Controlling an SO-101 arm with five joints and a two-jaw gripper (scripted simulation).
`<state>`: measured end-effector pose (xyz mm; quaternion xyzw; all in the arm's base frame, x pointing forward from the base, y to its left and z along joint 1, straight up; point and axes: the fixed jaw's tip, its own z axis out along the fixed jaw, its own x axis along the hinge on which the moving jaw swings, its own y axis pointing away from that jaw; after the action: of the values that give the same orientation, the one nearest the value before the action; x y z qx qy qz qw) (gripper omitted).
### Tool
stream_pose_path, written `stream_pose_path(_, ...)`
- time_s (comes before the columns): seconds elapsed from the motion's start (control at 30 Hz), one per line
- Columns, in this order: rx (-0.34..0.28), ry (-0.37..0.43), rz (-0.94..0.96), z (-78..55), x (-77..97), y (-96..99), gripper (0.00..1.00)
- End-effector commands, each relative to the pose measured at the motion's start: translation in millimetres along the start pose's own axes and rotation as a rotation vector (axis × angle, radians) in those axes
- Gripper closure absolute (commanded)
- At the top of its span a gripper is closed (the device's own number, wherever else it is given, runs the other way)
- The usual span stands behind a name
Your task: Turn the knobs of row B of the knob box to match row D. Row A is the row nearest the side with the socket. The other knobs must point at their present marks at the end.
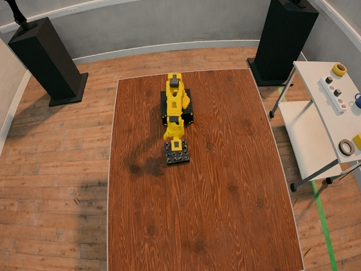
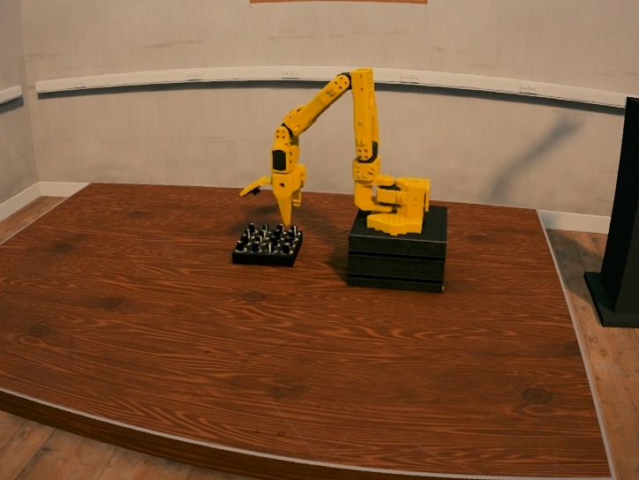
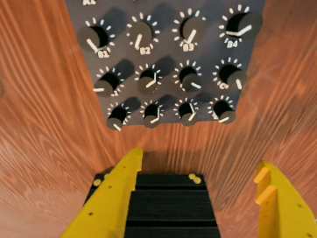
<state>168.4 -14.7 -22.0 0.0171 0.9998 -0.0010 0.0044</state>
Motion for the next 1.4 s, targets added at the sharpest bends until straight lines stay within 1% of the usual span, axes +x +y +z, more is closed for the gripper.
stream_pose_path(0.0,-0.002,0.011,-0.057,0.6,0.6,0.7,0.61)
stream_pose_path(0.27,-0.003,0.011,-0.214,0.6,1.8,1.1,0.63)
stream_pose_path(0.33,-0.003,0.011,-0.214,0.6,1.8,1.1,0.63)
stream_pose_path(0.57,-0.004,0.011,-0.406,0.5,3.2,1.4,0.65)
stream_pose_path(0.83,-0.006,0.01,-0.681,0.5,4.9,1.4,0.68)
stream_pose_path(0.9,-0.006,0.01,-0.681,0.5,4.9,1.4,0.68)
stream_pose_path(1.37,-0.009,0.008,-1.25,0.5,7.1,0.0,0.75)
